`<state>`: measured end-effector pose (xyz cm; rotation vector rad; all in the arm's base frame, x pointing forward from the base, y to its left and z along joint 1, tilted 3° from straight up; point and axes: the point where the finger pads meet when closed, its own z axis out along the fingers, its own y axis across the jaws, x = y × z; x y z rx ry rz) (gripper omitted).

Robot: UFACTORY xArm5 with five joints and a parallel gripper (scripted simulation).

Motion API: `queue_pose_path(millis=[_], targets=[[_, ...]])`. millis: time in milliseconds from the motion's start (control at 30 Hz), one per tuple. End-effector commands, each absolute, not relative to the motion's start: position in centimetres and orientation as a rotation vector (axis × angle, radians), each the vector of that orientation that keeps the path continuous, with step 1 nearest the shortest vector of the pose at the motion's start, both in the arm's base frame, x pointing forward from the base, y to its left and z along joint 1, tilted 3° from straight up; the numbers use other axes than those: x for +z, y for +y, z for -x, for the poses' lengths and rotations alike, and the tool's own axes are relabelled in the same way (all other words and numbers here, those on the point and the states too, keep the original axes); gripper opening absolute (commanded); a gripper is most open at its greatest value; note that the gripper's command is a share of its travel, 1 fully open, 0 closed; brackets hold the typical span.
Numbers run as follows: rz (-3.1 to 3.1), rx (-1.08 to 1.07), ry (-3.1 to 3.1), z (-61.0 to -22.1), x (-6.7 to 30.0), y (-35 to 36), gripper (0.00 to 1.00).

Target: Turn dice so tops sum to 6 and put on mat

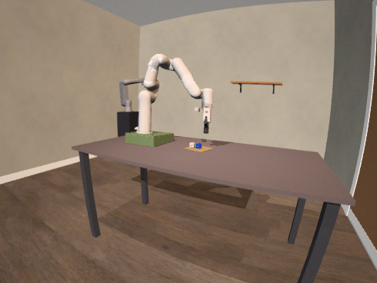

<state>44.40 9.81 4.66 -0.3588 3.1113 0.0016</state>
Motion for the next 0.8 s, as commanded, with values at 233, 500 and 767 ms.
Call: queue_pose_path(millis=[233, 500, 767], targets=[[0.447, 0.014, 3.047, -44.67, 4.60, 13.34, 0.27], [0.414, 0.051, 2.878, -44.59, 4.57, 13.32, 0.27], [0.380, 0.085, 2.713, -44.47, 4.59, 13.28, 0.27]])
